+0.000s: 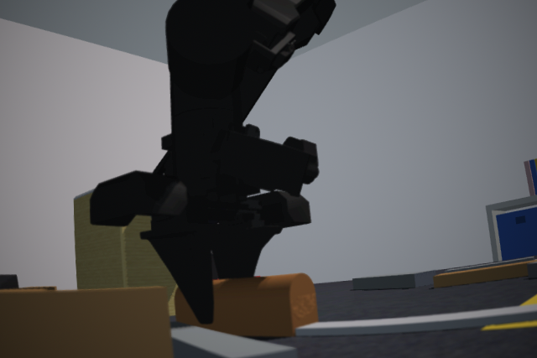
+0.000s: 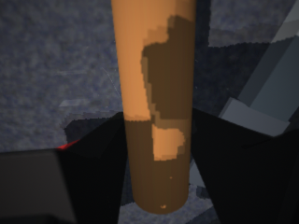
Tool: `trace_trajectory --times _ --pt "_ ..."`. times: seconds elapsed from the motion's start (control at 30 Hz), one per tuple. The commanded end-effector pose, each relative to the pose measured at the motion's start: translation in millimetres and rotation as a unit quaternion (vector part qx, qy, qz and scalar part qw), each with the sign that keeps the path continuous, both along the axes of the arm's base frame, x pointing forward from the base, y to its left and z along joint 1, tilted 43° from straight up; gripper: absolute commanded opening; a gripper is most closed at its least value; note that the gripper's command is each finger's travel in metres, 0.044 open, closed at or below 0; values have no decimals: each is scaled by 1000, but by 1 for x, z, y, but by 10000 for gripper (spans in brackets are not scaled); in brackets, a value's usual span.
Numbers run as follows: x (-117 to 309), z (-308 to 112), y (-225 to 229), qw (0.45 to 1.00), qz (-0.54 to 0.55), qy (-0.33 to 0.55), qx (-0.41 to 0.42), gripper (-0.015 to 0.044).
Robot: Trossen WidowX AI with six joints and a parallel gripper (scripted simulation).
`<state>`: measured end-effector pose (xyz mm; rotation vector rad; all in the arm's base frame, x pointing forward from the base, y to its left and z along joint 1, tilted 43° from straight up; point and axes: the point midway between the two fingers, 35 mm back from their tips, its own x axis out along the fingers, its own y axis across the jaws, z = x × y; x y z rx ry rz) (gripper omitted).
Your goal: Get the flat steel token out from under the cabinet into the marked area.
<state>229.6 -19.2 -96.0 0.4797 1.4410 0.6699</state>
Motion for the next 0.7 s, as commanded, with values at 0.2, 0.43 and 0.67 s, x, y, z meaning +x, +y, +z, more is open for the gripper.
trace_trajectory --times 0.2,0.43,0.67 --pt "3 0 0 1000 0 0 0 0" --pt "12 1 1 1000 -1 1 1 0" --pt "22 2 1 1000 -1 2 1 0"
